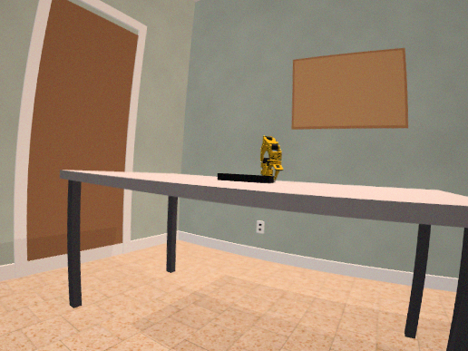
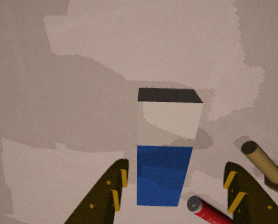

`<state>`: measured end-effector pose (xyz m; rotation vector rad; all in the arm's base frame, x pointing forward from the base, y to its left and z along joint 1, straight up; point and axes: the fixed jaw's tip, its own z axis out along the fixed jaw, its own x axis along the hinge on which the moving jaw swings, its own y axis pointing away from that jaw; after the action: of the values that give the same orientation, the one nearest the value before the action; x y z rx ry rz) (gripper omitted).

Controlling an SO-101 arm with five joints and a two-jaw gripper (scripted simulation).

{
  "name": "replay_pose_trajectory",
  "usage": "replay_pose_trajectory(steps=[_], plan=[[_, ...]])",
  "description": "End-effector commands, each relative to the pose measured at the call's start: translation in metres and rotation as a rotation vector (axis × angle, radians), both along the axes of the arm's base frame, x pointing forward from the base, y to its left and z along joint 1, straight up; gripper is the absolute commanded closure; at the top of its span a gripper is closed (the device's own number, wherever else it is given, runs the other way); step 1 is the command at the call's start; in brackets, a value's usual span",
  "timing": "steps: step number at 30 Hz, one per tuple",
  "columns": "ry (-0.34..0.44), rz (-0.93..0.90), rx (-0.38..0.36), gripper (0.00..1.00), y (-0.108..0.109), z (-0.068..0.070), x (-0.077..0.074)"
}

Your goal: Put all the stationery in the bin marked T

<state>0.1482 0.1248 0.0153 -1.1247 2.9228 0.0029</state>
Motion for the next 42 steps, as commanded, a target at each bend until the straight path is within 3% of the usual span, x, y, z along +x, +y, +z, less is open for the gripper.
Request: replay_pose_trajectory(steps=[1,8,9,30,42], plan=[[-0.021,0.018,0.018,0.73,0.004,0.0008,0.0016],[-0.021,0.018,0.018,0.73,0.004,0.0002,0.0015],[-0.004,0.017,0.004,0.73,0.0028,-0.0065,0.0001],[-0.004,0.017,0.004,0.73,0.0028,-0.0065,0.0001],[-0.004,0.017,0.004,0.78,0.0028,-0.0065,0.0001]])
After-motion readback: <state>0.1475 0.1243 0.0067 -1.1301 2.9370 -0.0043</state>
